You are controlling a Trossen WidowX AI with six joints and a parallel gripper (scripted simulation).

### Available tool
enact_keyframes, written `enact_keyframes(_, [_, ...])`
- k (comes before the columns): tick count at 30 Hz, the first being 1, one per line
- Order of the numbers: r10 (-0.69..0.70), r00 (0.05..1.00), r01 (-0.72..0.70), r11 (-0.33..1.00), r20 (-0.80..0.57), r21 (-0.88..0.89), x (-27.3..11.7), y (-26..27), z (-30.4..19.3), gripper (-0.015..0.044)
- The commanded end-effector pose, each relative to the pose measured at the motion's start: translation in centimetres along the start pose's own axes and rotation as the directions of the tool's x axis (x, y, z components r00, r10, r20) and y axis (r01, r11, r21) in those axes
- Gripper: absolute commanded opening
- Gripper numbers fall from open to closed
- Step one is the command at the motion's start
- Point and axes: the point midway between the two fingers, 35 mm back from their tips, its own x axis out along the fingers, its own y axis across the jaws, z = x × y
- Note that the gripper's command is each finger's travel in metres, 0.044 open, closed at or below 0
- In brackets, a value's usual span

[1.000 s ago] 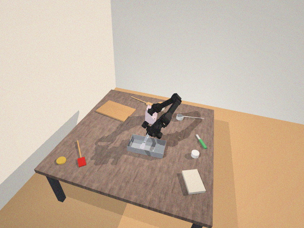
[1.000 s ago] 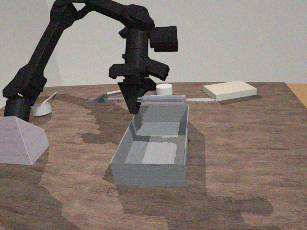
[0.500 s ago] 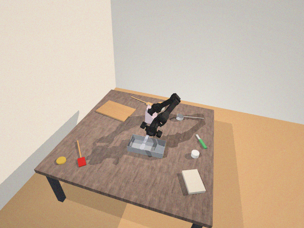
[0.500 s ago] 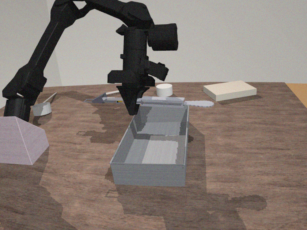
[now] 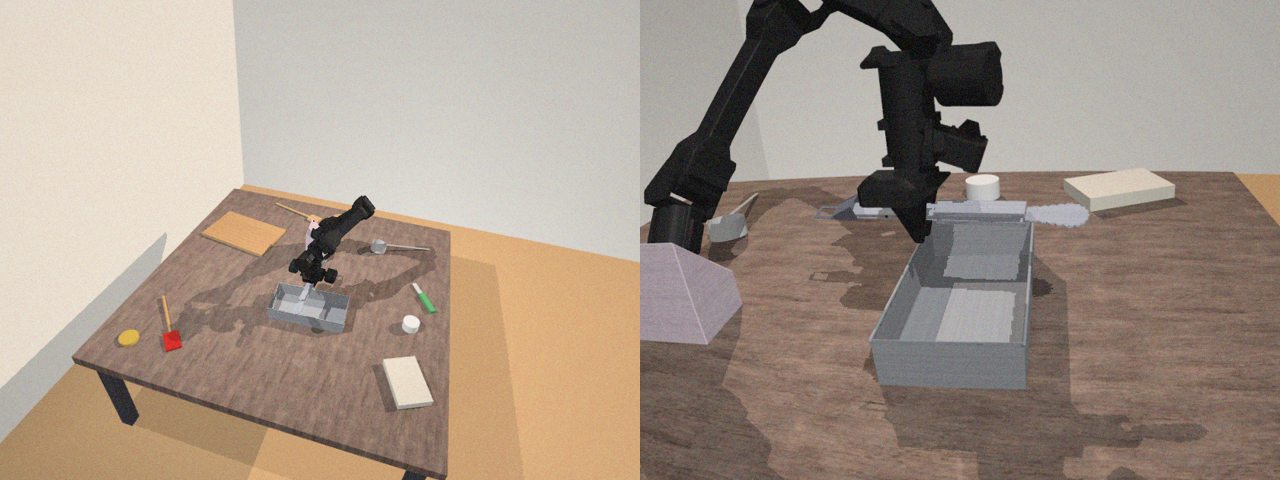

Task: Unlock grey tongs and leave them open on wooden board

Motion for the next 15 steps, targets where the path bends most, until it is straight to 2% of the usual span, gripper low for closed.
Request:
enact_keyframes(1, [0.023, 1.0, -0.023, 1.0, 0.005, -0.001, -0.1, 0.0, 0.0, -0.015])
enact_keyframes(8, [0.008, 1.0, -0.008, 1.0, 0.005, -0.022, -0.3, -0.8, 0.4, -0.015])
enact_keyframes(15, [-0.016, 1.0, 0.018, 0.994, 0.022, -0.107, -1.5, -5.4, 1.7, -0.015])
